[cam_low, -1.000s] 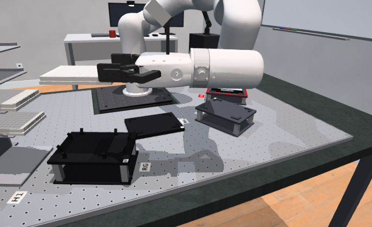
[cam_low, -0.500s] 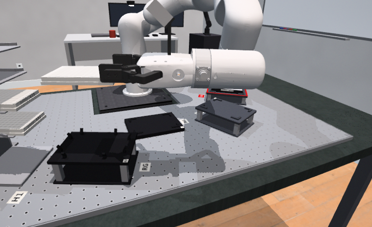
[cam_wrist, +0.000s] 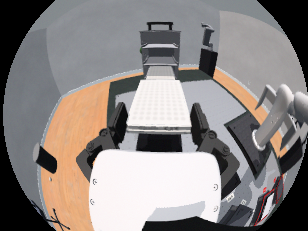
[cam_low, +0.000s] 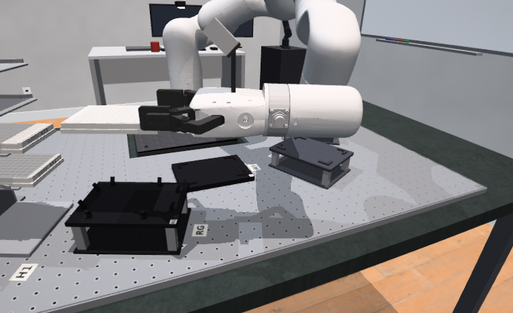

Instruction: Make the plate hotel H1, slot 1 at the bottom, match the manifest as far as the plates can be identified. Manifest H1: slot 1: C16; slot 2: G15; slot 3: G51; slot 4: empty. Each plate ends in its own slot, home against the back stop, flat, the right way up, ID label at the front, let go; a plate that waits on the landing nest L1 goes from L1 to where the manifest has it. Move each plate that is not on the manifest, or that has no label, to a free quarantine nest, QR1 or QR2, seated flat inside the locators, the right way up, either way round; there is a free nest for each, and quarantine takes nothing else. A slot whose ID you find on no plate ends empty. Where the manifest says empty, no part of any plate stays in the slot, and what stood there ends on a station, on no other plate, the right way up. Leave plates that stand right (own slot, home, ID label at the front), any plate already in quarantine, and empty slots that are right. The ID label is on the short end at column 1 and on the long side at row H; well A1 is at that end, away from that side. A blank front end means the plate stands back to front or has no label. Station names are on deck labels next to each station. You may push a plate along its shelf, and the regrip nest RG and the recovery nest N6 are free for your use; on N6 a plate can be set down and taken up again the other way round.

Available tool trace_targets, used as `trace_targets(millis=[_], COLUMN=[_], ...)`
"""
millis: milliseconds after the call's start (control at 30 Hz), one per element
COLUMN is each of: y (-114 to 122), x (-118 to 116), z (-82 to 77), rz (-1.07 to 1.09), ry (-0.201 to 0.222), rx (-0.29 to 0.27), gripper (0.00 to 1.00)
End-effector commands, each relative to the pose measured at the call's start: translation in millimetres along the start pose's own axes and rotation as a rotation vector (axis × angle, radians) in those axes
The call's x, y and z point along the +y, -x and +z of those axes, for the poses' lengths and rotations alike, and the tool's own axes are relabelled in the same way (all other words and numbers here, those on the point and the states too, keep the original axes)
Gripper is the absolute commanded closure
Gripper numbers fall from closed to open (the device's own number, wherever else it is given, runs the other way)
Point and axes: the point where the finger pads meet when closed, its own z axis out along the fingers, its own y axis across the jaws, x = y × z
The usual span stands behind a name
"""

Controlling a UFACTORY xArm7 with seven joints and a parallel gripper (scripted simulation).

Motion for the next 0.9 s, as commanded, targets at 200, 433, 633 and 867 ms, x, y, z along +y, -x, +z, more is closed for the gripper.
trace_targets(millis=[200, 433, 633, 867], y=[13, 25, 32, 43], x=[-1, -1, -1, -1], z=[0.0, -0.1, -0.1, -0.1], rz=[0.005, 0.005, 0.005, 0.005], ry=[0.0, 0.0, 0.0, 0.0], rx=[-0.002, -0.002, -0.002, -0.001], gripper=[1.0, 1.0, 1.0, 1.0])
